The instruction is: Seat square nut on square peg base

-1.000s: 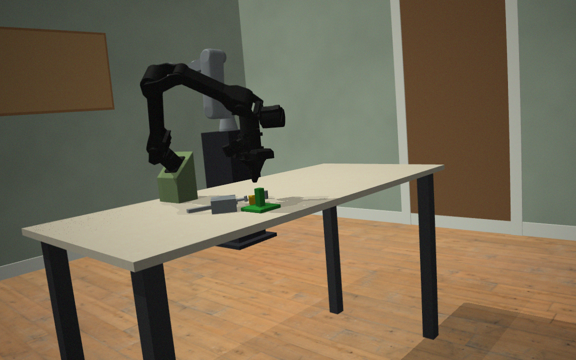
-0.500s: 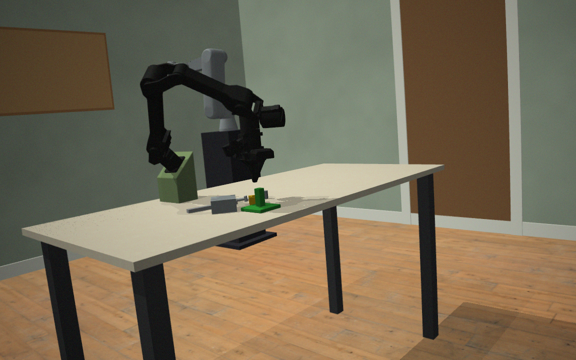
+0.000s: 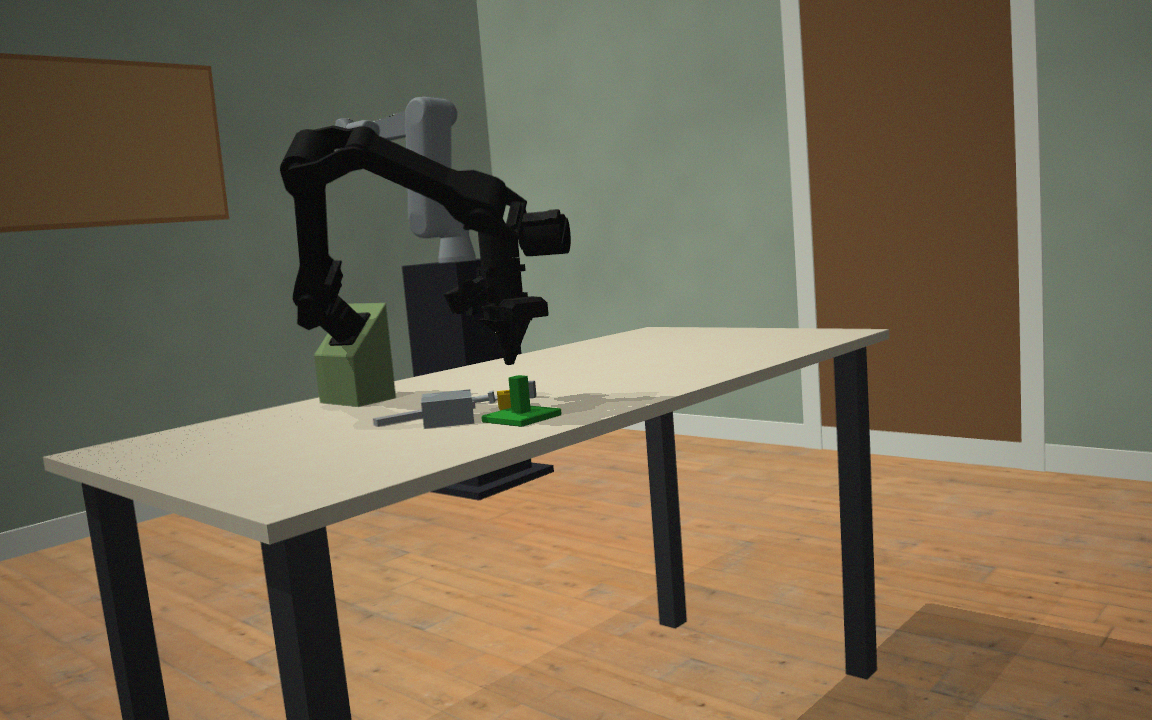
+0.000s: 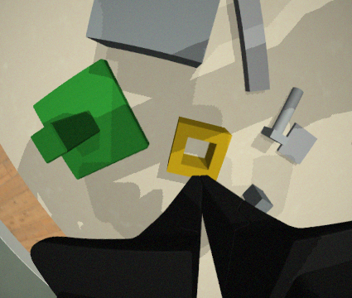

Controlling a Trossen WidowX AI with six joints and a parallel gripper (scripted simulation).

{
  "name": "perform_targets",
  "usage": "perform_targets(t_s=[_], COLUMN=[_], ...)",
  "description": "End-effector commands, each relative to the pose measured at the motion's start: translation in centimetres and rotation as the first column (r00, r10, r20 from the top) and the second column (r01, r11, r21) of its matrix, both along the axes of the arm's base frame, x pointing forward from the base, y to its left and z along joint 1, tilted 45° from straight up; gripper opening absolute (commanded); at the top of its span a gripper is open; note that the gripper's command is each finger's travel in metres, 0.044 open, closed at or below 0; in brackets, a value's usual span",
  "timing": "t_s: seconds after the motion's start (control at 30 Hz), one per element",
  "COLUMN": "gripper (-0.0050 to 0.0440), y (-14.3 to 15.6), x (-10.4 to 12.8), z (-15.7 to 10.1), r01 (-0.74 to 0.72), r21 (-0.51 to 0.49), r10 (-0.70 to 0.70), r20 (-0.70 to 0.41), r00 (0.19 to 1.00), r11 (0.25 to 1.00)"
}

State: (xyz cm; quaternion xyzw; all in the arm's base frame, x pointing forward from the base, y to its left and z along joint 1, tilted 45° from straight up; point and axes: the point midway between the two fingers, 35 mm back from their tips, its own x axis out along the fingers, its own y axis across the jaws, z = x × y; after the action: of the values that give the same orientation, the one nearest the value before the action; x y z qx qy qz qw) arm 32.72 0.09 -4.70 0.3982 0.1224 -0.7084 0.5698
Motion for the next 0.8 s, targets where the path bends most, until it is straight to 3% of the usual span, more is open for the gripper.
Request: perform_targets(t_s=[0.0,0.1,0.33,0.4,0.47,0.67,0.77], gripper=[0.0048,0.0120,0.0288,0.0288,0.0320,0.0320,0.0320], y=[0.19,0.10,-0.16,-0.16,-0.24,-0.42,-0.46], x=[0.39,0.34,0.21,0.21,0.17,0.08,0.05], z=[0.45,0.33,0.03,0.03,-0.07,-0.27,-0.33], r01=[-0.024,-0.150,-0.434,-0.434,-0.522,-0.647,-0.666], r21=[0.008,0.023,0.127,0.127,0.190,0.342,0.386], r10=[0.024,0.152,0.445,0.445,0.538,0.676,0.698], r20=[-0.005,-0.132,-0.417,-0.417,-0.507,-0.635,-0.654], r00=[1.000,0.980,0.792,0.792,0.673,0.376,0.290], r11=[1.000,0.988,0.892,0.892,0.831,0.681,0.639])
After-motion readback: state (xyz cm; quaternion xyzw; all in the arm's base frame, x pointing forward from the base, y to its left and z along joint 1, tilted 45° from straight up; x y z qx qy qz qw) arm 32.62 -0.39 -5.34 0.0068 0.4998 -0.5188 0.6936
